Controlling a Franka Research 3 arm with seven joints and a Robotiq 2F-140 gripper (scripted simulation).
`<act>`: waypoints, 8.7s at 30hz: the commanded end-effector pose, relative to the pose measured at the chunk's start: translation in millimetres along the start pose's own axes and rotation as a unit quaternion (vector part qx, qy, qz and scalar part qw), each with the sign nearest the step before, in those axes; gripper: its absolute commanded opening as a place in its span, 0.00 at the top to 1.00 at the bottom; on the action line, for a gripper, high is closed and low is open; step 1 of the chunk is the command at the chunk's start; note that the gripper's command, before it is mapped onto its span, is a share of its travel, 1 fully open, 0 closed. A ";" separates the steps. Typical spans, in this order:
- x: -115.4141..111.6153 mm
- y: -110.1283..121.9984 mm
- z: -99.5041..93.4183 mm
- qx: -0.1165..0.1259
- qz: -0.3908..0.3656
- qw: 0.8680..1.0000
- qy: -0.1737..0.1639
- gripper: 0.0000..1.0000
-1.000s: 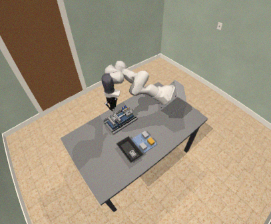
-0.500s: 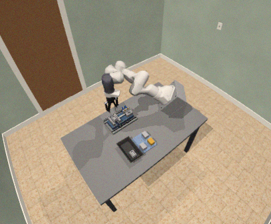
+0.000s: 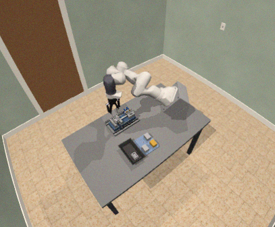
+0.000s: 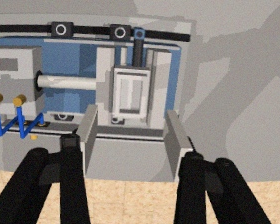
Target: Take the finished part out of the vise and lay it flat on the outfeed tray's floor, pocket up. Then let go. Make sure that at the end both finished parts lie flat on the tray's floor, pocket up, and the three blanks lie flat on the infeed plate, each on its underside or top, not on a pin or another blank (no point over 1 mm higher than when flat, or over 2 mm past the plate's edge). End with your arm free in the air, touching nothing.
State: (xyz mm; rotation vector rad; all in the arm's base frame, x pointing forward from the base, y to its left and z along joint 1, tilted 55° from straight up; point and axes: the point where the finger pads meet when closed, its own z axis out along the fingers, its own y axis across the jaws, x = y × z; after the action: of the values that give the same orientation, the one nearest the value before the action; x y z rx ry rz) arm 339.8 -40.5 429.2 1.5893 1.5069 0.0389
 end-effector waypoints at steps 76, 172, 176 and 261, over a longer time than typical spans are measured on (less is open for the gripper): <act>-1.2 -0.5 63.7 0.000 -0.003 1.000 -0.001 0.60; -0.1 0.0 64.1 0.000 -0.003 1.000 -0.001 0.60; -0.2 0.0 64.8 0.000 -0.003 1.000 -0.001 0.60; -0.2 0.0 78.6 0.000 -0.003 1.000 -0.001 0.60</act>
State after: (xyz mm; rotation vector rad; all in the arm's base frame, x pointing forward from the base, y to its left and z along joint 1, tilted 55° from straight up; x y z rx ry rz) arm 384.9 -86.1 384.0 1.5913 1.5032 0.0337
